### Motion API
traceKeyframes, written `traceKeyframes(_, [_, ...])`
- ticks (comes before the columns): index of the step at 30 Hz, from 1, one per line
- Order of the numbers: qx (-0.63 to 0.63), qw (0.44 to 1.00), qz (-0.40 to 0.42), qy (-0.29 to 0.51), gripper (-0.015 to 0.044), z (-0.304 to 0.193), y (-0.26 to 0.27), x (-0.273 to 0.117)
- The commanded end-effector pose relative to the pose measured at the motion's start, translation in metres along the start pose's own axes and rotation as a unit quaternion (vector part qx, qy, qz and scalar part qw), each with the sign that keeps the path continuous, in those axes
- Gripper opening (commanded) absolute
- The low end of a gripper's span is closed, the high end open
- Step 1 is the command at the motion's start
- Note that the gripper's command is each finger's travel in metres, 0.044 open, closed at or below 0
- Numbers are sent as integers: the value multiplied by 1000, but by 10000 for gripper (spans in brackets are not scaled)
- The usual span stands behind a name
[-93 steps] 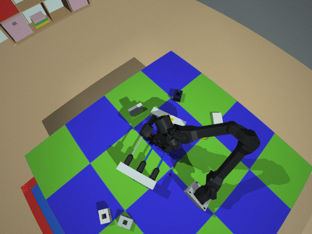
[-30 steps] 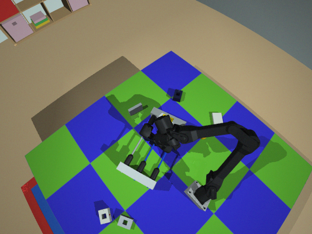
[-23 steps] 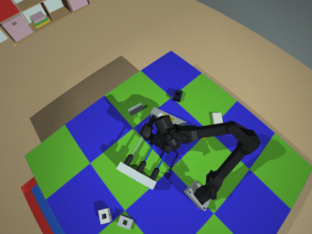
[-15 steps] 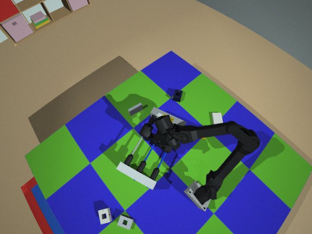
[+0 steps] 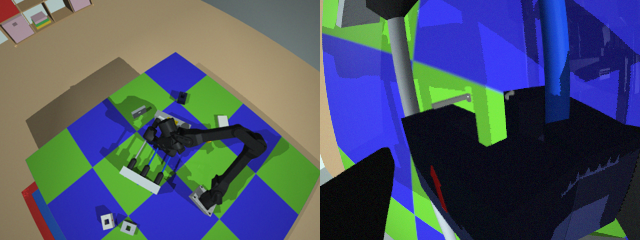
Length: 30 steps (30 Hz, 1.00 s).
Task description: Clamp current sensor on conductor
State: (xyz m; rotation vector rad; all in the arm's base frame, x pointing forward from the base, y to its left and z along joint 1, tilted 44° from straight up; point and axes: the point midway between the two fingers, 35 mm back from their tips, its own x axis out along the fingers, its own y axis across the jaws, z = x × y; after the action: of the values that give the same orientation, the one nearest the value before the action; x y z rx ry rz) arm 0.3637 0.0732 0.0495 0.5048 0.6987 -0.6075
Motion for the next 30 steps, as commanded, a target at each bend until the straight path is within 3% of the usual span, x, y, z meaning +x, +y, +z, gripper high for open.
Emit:
traceKeyframes(1, [8, 1000, 9, 2, 440, 0, 6, 0])
traceKeyframes(18, [8, 1000, 9, 2, 440, 0, 6, 0])
traceKeyframes(30, [0, 1000, 0, 0, 360, 0, 0, 0])
